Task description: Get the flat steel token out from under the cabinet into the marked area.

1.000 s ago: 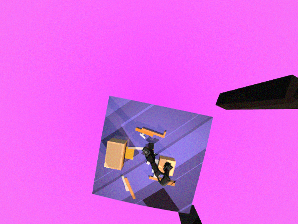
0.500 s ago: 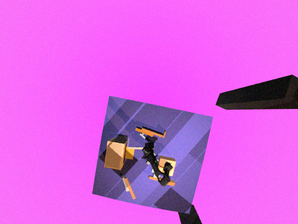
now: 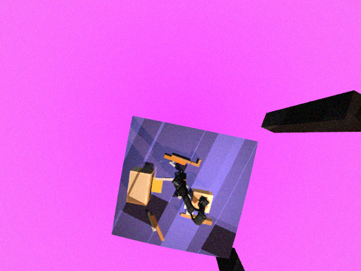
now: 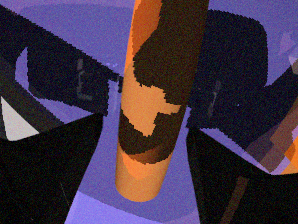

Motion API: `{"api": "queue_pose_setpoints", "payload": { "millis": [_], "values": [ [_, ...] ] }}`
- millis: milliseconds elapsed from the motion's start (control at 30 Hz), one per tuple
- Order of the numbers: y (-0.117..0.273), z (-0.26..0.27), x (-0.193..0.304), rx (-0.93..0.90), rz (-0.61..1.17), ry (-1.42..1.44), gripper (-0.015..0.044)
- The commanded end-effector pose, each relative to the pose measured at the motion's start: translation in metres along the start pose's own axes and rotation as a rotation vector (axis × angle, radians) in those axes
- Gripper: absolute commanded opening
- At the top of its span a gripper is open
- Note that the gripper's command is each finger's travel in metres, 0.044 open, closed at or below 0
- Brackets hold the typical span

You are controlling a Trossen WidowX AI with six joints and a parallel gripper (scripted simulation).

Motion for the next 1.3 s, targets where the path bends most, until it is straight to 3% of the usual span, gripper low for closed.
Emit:
{"api": "queue_pose_setpoints", "payload": {
  "millis": [0,133,400,533,1267],
  "values": [
    [0.000,0.000,0.000,0.000,0.000,0.000,0.0244],
    [0.000,0.000,0.000,0.000,0.000,0.000,0.0139],
    [0.000,0.000,0.000,0.000,0.000,0.000,0.0085],
    [0.000,0.000,0.000,0.000,0.000,0.000,0.0000],
    [0.000,0.001,-0.025,0.000,0.000,-0.001,0.0000]
  ]
}}
Point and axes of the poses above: the point midway between the two fingers, 35 mm back from their tips, its own y axis back along the fingers, its own z axis across the jaws, x = y × z, the point moved 7 cm from there along y, back along the fingers, and after that the axes turned 5 degrees about -y, right-handed, at the moved point
